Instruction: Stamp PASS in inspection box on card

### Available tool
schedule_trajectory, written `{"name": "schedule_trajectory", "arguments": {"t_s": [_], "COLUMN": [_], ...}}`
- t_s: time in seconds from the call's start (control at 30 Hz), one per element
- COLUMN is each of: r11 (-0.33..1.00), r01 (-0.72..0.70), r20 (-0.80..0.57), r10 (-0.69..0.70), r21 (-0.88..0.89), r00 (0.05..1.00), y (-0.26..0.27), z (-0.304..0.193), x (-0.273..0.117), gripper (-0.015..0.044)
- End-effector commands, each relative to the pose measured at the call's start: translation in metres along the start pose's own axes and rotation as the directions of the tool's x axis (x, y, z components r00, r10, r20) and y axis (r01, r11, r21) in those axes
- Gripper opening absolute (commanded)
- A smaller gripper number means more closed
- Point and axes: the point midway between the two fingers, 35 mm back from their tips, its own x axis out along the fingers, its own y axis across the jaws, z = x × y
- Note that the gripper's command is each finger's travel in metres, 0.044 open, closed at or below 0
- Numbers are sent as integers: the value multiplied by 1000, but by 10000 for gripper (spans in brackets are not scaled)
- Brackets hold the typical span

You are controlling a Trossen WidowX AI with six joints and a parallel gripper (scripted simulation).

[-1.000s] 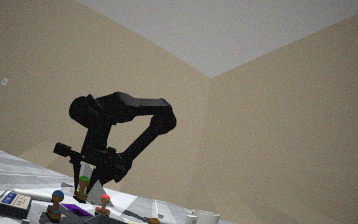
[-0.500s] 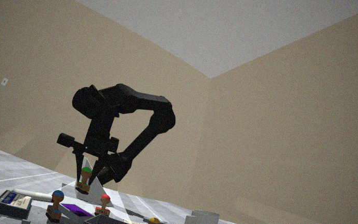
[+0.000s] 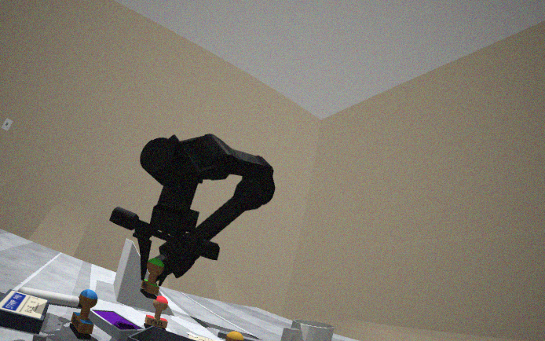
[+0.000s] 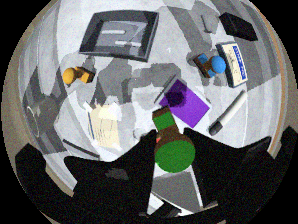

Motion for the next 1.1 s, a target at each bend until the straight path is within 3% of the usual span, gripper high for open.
{"name": "schedule_trajectory", "arguments": {"t_s": [0.0,0.4,0.8,1.07], "r11": [995,920,762,703], "r01": [-2,-5,-9,-9], "r20": [4,3,-3,-5], "r10": [1,4,14,18], "r21": [98,391,647,711], "r00": [1000,1000,1000,1000], "y": [16,61,103,115], "z": [-3,-15,-34,-40], "x": [-2,-2,0,1], "gripper": [0,0,0,0]}}
